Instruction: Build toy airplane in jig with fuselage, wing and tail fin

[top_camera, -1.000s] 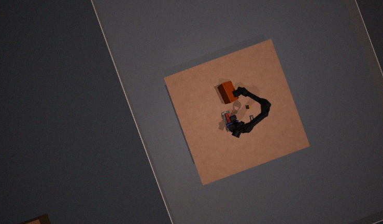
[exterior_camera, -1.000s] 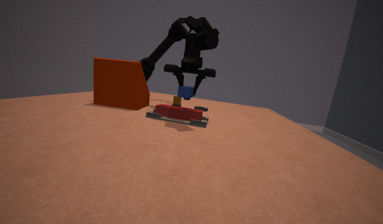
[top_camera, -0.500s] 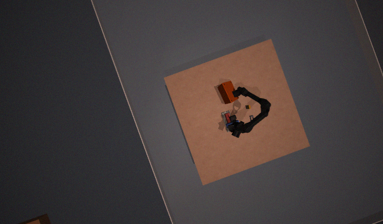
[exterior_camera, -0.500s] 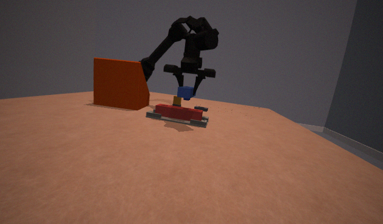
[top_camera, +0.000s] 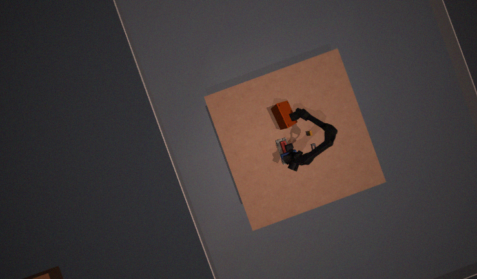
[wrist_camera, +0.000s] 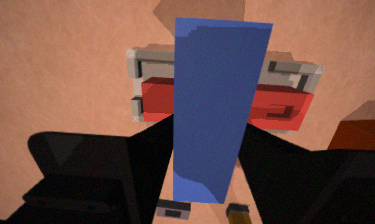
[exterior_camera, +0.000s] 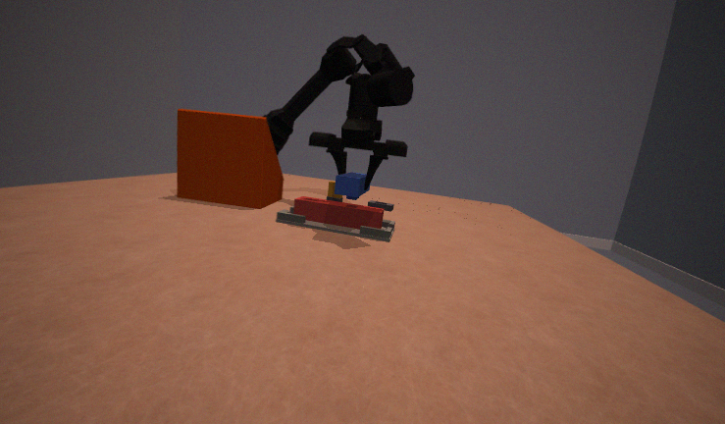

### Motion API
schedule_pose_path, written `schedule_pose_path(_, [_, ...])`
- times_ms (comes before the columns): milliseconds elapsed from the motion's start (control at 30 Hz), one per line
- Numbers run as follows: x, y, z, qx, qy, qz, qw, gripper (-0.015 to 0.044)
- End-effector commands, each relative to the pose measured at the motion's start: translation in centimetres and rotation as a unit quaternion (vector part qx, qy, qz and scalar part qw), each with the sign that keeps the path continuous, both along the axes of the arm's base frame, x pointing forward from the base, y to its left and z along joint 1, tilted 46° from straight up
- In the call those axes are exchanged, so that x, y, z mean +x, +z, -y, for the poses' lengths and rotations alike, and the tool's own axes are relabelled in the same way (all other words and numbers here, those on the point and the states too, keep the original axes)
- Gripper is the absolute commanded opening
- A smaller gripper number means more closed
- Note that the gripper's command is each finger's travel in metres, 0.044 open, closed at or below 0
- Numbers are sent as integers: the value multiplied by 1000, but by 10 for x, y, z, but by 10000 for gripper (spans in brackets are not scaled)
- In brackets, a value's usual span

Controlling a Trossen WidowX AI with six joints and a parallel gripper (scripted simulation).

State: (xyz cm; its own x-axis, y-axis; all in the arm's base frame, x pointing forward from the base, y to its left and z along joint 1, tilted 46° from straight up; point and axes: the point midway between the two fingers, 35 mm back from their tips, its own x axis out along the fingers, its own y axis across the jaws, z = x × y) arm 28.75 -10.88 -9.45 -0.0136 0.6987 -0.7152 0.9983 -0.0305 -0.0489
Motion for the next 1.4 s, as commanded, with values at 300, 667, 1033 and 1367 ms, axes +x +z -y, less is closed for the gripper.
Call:
schedule_pose_path(300, [-2, -14, -16, 4, -1, -3, 1000, 195])
schedule_pose_path(667, [-1, -13, -14, 3, 0, -1, 1000, 181])
schedule_pose_path(1033, [-1, -13, -14, 3, 0, -1, 1000, 109])
schedule_pose_path(1367, [-1, -13, -14, 3, 0, -1, 1000, 371])
